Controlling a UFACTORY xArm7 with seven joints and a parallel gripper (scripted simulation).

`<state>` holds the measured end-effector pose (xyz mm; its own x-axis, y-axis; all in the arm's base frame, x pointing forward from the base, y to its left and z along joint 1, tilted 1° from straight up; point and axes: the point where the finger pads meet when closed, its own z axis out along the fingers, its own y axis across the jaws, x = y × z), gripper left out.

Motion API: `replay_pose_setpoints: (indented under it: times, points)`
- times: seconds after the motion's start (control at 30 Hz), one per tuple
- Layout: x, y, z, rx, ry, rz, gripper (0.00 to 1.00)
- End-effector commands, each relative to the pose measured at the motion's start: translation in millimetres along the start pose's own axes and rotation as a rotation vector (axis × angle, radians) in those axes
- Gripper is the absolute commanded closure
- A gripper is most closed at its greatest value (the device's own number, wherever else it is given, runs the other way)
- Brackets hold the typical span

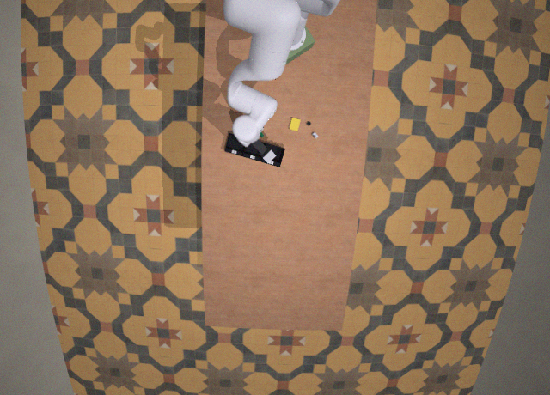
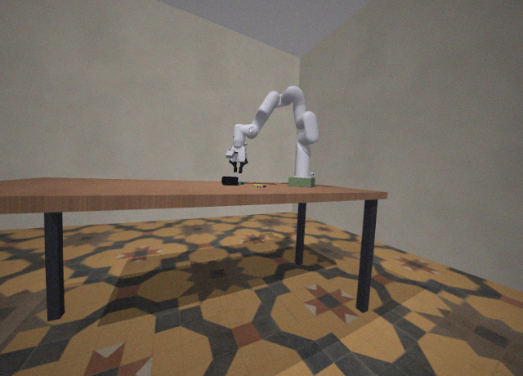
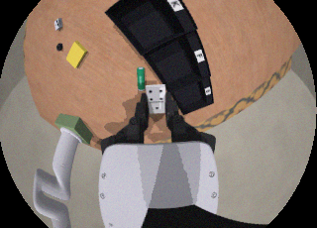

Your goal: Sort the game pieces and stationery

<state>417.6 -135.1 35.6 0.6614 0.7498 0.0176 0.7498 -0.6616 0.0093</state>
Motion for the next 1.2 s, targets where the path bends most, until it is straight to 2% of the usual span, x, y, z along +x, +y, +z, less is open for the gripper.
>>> replay_pose_setpoints:
  times: [0.0,0.1,0.43,1.17]
  points:
    - [-4.3,13.5,-0.6,0.001,0.005,-0.079,1.00]
    - [-12.6,29.6,-0.6,0.000,0.005,-0.214,1.00]
    - [-37.5,78.4,-0.4,0.000,0.005,-0.486,1.00]
    - [-36.1,75.1,-0.4,0.000,0.005,-0.486,1.00]
